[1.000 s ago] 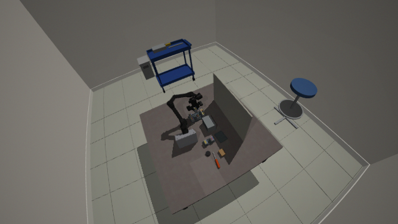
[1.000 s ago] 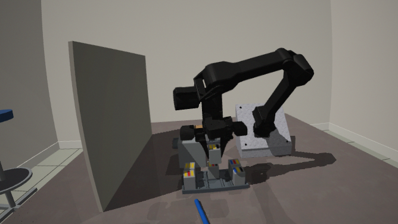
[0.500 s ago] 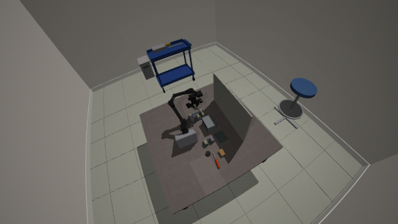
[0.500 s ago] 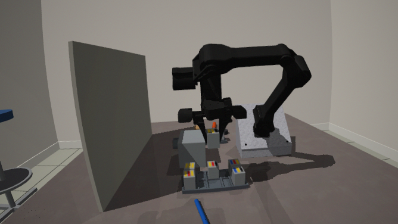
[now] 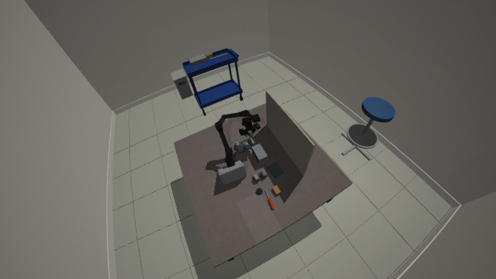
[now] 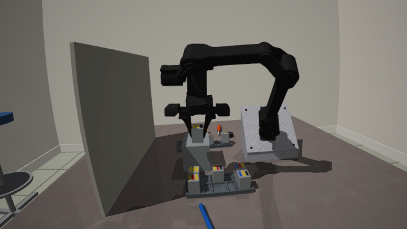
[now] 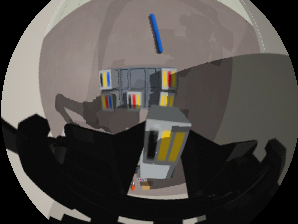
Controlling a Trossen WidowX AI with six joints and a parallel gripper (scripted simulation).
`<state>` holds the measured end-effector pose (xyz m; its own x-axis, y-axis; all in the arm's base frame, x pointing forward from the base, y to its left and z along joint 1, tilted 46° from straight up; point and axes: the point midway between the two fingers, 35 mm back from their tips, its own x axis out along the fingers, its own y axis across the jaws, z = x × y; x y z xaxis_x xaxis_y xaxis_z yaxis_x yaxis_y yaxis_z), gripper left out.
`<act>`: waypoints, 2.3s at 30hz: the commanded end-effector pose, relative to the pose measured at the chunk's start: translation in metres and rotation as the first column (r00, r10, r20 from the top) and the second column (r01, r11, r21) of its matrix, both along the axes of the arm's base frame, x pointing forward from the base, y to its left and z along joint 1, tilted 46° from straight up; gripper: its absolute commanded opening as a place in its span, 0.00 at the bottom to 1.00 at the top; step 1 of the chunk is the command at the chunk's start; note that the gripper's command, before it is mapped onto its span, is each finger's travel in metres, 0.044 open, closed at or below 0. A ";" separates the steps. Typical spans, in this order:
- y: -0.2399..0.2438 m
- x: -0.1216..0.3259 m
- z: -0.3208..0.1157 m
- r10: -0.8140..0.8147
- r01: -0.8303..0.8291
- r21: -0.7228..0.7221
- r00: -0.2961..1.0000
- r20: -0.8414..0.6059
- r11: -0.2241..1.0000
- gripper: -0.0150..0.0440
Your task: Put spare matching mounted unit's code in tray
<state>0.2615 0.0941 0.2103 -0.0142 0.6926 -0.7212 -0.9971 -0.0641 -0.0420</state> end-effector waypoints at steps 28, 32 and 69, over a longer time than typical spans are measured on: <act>-0.114 0.099 -0.101 0.005 -0.004 -0.051 1.000 0.006 0.999 0.25; -0.129 0.106 -0.117 0.011 -0.011 -0.050 1.000 0.005 0.999 0.25; -0.234 0.106 -0.254 0.079 -0.079 0.012 0.997 0.023 0.997 0.25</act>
<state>0.3664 -0.1367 -0.0433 -0.0566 0.7053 -0.7066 -0.9890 -0.1363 -0.0569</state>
